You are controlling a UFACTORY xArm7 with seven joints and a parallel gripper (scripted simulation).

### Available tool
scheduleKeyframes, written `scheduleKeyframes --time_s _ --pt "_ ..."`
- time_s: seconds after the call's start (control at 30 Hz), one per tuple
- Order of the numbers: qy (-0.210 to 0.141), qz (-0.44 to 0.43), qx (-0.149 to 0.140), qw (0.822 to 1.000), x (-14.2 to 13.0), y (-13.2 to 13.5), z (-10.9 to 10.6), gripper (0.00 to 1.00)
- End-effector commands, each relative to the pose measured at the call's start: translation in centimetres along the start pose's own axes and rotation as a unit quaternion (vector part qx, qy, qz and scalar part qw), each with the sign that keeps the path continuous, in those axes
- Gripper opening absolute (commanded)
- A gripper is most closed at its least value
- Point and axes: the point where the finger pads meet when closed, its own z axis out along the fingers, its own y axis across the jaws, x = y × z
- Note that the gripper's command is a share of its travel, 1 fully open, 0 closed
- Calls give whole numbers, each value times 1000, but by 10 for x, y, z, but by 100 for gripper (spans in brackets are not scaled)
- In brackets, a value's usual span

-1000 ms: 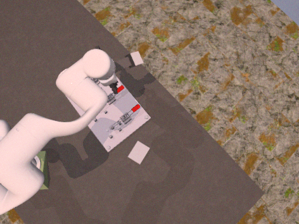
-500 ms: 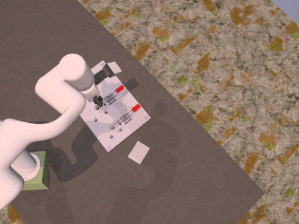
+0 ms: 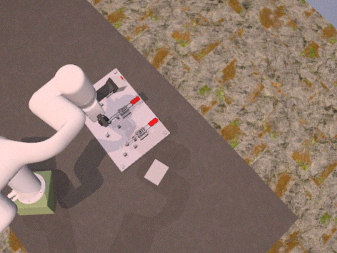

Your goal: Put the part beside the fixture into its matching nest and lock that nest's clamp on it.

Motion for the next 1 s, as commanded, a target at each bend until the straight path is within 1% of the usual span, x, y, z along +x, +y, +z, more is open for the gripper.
scheduleKeyframes --time_s 0.0,0.4,0.43,0.97 --pt "2 0 -1 1000 0 0 -1 100" --pt "2 0 -1 1000 0 0 -1 100" --pt "2 0 -1 1000 0 0 -1 0" --pt "2 0 -1 1000 0 0 -1 0"
